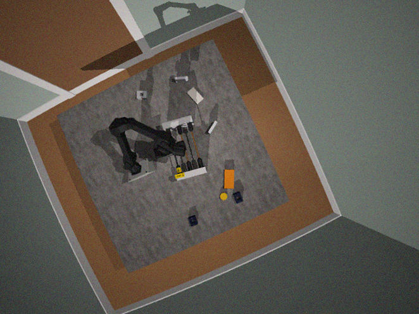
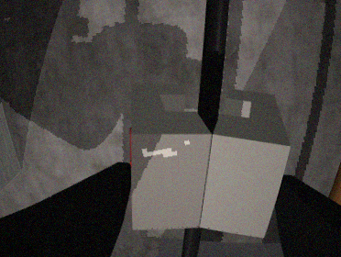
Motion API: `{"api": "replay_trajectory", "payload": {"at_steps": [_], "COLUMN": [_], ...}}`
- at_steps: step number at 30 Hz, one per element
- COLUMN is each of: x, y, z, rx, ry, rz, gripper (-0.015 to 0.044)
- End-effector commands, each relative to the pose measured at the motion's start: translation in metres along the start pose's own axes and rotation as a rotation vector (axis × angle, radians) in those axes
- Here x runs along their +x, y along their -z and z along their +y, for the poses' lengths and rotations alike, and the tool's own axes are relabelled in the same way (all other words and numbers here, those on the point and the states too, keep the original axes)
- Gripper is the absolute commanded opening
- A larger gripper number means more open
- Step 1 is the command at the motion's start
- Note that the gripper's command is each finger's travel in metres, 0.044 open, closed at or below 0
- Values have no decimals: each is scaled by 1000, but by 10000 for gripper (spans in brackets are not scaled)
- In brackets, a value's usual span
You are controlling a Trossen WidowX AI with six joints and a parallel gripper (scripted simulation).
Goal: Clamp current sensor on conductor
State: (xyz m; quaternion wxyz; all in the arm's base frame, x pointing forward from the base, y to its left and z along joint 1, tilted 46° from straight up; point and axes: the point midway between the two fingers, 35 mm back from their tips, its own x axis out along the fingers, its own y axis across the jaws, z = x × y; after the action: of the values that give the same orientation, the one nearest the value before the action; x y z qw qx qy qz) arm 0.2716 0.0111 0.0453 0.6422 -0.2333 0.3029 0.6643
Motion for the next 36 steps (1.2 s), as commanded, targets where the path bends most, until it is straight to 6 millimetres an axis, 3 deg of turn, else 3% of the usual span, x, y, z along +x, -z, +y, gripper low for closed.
{"api": "replay_trajectory", "payload": {"at_steps": [1,7,24,32,36], "x": [-1,-1,-1,2,36], "y": [1,1,1,1,0], "z": [0,0,0,0,0], "rx": [0,0,0,0,2], "ry": [2,2,2,1,-11], "rz": [0,0,0,0,-6], "gripper": [0,0,440,440,440]}}
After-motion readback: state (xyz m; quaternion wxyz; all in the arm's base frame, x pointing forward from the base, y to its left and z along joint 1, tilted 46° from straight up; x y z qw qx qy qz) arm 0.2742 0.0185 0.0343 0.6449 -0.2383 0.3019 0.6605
